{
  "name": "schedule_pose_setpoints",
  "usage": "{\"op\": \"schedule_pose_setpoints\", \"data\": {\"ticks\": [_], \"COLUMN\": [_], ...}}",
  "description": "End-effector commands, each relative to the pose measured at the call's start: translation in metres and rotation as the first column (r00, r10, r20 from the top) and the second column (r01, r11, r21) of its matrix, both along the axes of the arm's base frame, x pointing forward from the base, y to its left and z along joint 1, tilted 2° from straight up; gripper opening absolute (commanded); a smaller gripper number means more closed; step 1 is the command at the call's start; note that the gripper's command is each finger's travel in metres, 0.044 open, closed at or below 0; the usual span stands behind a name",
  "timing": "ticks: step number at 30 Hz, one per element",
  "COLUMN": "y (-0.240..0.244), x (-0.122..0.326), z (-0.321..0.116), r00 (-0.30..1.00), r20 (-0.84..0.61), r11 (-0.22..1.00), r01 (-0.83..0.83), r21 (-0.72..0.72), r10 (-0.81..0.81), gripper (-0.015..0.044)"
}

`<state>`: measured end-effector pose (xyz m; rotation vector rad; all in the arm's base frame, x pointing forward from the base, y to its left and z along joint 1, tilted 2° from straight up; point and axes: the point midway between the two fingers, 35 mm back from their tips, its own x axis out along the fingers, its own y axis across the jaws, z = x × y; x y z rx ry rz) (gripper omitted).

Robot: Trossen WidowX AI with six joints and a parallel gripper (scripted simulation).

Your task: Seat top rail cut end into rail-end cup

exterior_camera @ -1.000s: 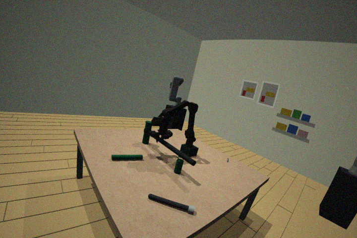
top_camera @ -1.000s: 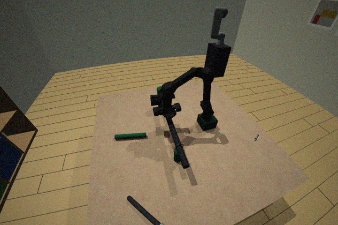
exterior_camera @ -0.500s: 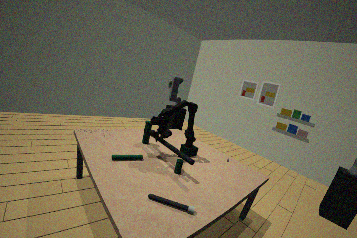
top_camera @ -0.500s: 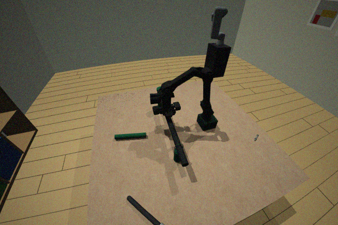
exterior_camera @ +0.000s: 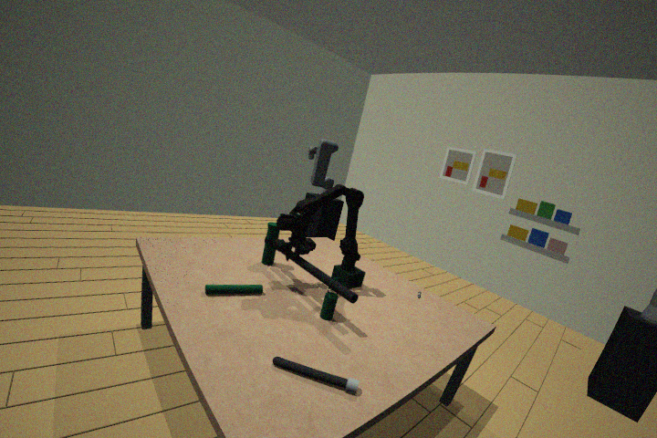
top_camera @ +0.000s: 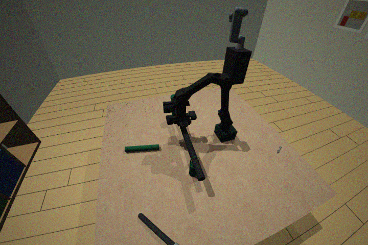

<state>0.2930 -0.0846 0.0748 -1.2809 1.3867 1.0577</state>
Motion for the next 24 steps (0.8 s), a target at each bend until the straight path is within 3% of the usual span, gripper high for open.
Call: {"op": "schedule_pose_setpoints", "data": {"ticks": [1, 14, 24], "y": [0.000, 0.023, 0.039], "x": [0.000, 0.002, 0.002], "z": [0.000, 0.025, 0.044], "r00": [1.000, 1.000, 1.000], "r20": [0.001, 0.001, -0.003], "r11": [1.000, 1.000, 1.000], "r01": [0.000, 0.000, -0.006], "r21": [0.000, 0.002, 0.002], "r10": [0.000, 0.000, 0.006], "gripper": [0.0105, 0.0440, 0.0440]}}
